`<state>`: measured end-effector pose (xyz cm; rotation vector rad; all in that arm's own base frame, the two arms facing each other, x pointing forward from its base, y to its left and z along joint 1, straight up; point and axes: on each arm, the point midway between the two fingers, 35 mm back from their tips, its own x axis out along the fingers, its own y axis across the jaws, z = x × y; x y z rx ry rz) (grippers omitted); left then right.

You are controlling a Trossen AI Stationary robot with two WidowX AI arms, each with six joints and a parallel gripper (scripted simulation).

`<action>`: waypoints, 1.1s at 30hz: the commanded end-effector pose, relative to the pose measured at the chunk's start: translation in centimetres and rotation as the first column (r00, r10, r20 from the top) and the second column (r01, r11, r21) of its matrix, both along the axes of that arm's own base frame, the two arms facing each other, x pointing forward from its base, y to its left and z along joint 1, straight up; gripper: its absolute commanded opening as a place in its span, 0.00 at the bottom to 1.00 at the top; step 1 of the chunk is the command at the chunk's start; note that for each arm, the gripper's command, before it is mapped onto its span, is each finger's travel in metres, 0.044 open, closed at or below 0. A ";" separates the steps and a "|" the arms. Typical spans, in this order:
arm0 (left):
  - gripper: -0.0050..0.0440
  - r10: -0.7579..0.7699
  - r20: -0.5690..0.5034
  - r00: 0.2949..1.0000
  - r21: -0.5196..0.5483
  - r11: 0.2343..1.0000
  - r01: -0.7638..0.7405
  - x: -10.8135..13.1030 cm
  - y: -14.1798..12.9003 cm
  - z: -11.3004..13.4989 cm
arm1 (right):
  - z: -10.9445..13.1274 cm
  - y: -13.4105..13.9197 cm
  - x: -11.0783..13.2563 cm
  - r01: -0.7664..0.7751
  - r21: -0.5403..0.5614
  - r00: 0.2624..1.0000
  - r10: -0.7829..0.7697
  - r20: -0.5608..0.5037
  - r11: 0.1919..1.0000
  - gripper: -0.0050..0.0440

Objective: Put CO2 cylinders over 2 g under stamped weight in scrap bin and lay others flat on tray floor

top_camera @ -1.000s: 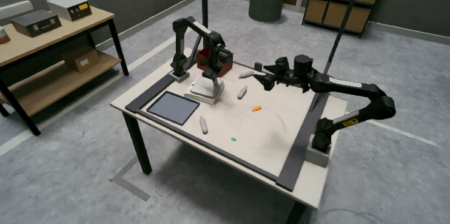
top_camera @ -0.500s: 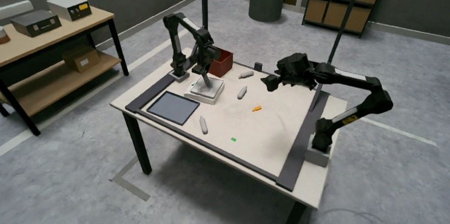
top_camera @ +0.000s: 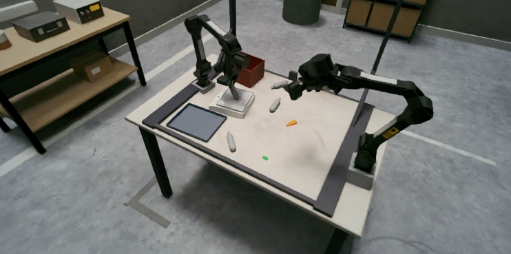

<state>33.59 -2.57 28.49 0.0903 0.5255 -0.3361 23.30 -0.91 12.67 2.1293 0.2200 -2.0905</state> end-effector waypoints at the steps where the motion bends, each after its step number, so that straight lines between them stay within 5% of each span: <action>1: 1.00 0.024 0.006 1.000 0.004 1.000 -0.024 2.9 -1.2 0.2 | -1.4 0.0 0.1 -0.005 0.002 1.000 0.005 -0.017 1.000 0.00; 12: 1.00 0.114 0.003 0.993 -0.002 0.993 -0.114 10.3 -7.8 -3.5 | -1.6 0.0 0.3 -0.005 0.002 1.000 0.005 -0.001 1.000 0.00; 33: 1.00 0.120 0.001 0.993 0.000 0.993 -0.120 10.5 -8.4 -4.0 | -3.5 0.0 -0.4 -0.006 0.002 1.000 0.006 -0.009 1.000 0.00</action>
